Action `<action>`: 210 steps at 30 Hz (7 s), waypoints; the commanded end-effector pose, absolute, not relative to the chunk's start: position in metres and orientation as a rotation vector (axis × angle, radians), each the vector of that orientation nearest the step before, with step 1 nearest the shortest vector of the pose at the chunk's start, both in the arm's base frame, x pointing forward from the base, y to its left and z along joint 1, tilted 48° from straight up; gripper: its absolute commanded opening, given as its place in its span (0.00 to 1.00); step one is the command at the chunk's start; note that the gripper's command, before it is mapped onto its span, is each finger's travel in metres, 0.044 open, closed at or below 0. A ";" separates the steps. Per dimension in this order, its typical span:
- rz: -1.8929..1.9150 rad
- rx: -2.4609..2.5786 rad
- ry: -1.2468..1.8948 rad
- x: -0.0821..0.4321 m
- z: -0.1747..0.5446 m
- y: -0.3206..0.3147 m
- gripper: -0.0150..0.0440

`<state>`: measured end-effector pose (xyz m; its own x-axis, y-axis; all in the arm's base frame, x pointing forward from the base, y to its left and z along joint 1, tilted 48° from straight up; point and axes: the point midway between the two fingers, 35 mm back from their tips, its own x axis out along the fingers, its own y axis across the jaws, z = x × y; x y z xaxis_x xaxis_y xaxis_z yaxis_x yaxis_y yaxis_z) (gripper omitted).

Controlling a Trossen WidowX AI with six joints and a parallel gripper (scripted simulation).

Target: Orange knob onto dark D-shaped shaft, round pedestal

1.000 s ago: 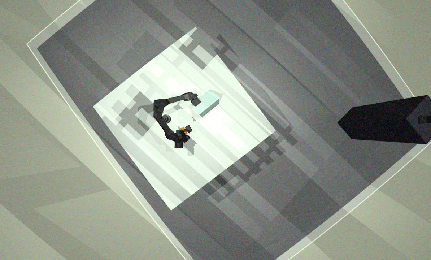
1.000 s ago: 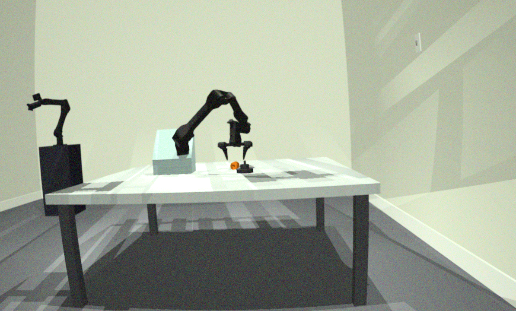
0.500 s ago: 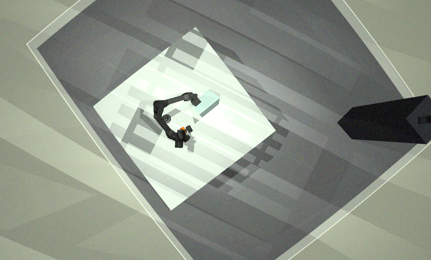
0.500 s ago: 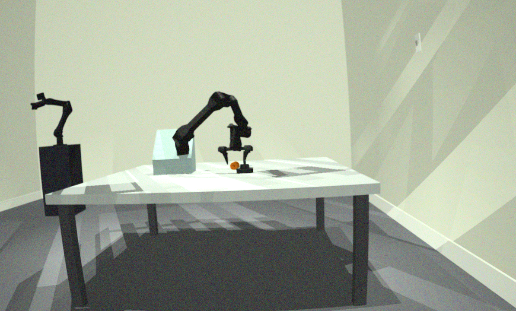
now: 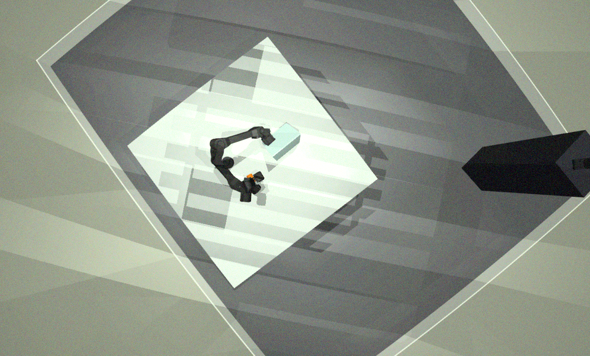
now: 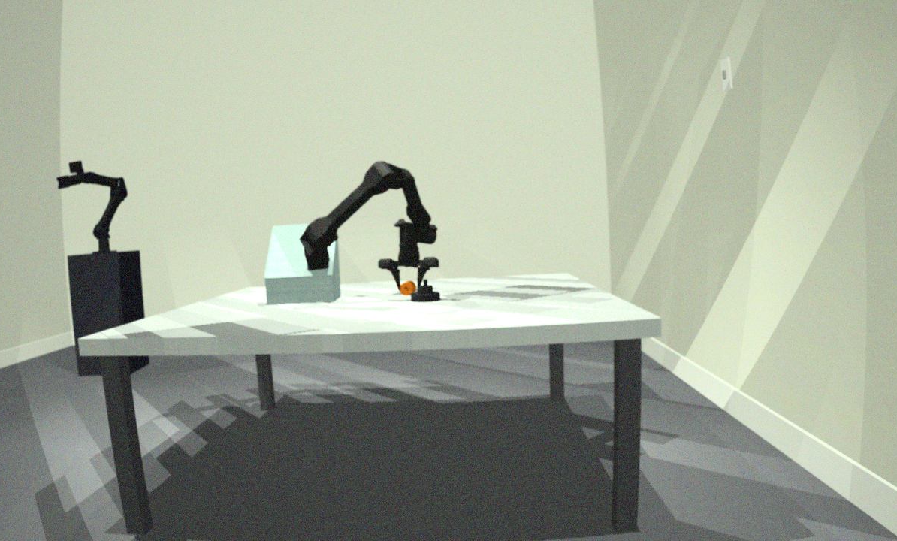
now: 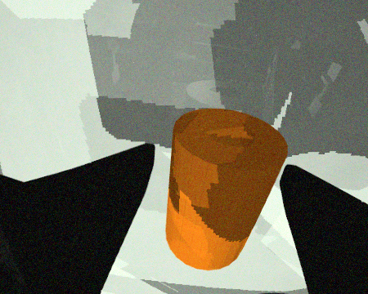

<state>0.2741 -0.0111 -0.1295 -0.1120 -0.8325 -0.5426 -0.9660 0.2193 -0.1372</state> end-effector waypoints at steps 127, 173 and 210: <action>1.046 -0.981 1.044 0.255 -0.069 -0.051 0.69; 0.798 -1.210 1.722 0.251 -0.024 0.016 1.00; -0.670 -0.632 1.541 0.265 -0.005 0.030 1.00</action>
